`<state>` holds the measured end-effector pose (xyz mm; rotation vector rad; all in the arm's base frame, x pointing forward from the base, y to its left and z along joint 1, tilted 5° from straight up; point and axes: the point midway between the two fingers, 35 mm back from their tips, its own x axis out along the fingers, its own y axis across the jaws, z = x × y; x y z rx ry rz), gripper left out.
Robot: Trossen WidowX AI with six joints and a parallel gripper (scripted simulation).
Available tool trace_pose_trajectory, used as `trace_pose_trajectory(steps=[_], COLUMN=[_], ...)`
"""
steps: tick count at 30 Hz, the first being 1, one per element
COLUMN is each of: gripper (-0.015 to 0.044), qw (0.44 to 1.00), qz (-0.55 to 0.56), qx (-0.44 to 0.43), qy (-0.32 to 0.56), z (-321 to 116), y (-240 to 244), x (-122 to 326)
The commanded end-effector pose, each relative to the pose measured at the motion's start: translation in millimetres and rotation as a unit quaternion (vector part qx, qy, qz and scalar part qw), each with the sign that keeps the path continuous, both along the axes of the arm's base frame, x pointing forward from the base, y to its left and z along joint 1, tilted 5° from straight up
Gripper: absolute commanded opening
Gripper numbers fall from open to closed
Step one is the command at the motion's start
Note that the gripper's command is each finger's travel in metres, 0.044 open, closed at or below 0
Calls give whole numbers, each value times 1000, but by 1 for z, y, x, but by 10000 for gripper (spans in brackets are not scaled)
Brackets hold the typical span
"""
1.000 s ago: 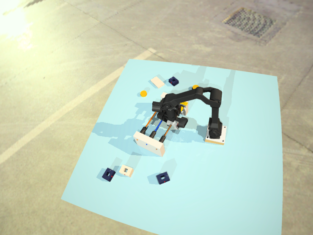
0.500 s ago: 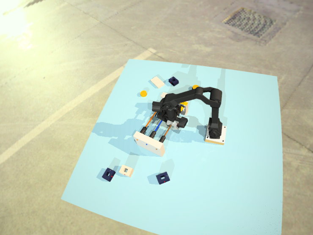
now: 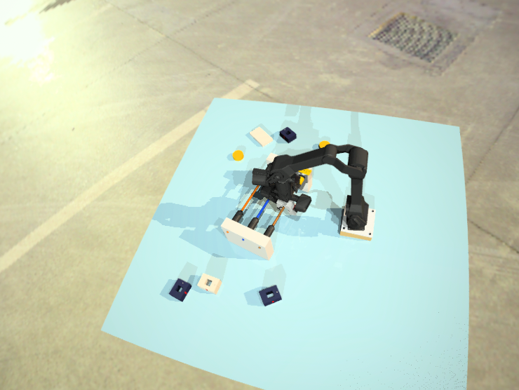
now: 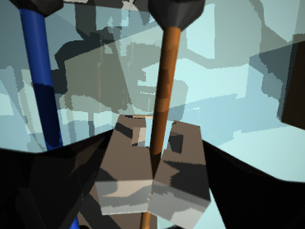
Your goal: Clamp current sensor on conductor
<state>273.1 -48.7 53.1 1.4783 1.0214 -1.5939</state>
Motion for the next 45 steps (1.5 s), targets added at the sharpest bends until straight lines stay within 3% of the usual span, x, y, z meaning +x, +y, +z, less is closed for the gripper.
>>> trace_pose_trajectory(steps=[1, 45], gripper=[0, 0], qw=[1000, 1000], qz=[1, 0], qx=[3, 0], qy=[-14, 0], z=[6, 0], y=[2, 0], x=[6, 0])
